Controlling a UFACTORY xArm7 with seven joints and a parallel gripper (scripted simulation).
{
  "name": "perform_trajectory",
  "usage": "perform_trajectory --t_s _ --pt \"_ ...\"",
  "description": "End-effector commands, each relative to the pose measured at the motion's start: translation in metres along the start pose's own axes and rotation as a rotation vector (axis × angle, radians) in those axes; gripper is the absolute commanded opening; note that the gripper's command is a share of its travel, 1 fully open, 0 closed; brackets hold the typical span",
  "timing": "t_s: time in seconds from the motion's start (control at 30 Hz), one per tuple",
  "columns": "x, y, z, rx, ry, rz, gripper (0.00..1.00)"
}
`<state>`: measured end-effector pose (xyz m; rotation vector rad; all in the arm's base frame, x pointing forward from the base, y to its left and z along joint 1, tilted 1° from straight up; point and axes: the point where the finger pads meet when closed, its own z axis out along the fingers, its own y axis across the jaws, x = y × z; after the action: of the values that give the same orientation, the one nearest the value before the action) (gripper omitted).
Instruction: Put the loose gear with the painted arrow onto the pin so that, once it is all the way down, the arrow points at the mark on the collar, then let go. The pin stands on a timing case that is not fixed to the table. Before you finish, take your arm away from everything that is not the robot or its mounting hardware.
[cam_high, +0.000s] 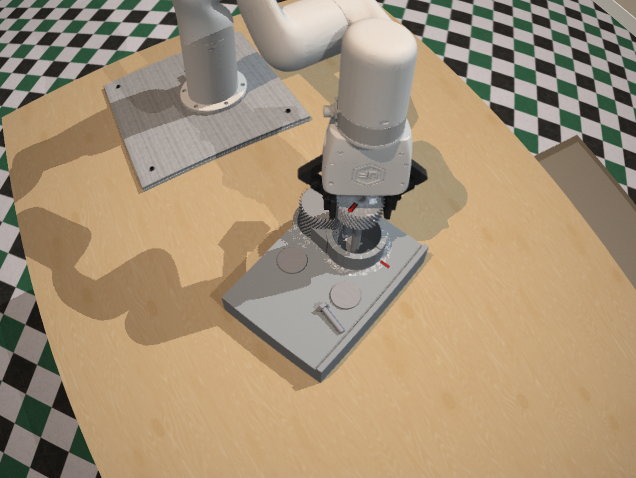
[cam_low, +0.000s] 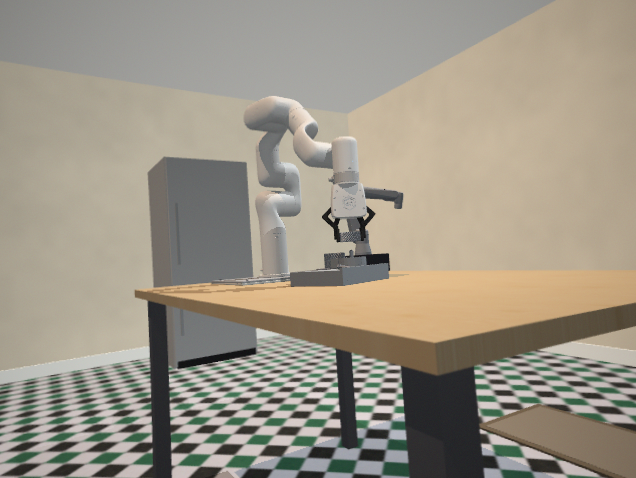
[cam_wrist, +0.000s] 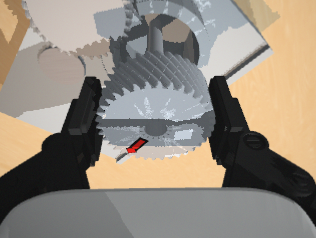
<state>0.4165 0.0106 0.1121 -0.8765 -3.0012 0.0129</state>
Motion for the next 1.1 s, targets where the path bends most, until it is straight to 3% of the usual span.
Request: perform_trajectory --t_s 0.0,0.5,1.07 --pt "-0.001 0.001 -0.002 -0.003 -0.004 -0.002 0.0" --pt "-0.001 0.001 -0.001 -0.003 -0.004 -0.002 0.0" --pt "-0.004 0.002 0.02 -0.003 -0.004 -0.002 0.0"
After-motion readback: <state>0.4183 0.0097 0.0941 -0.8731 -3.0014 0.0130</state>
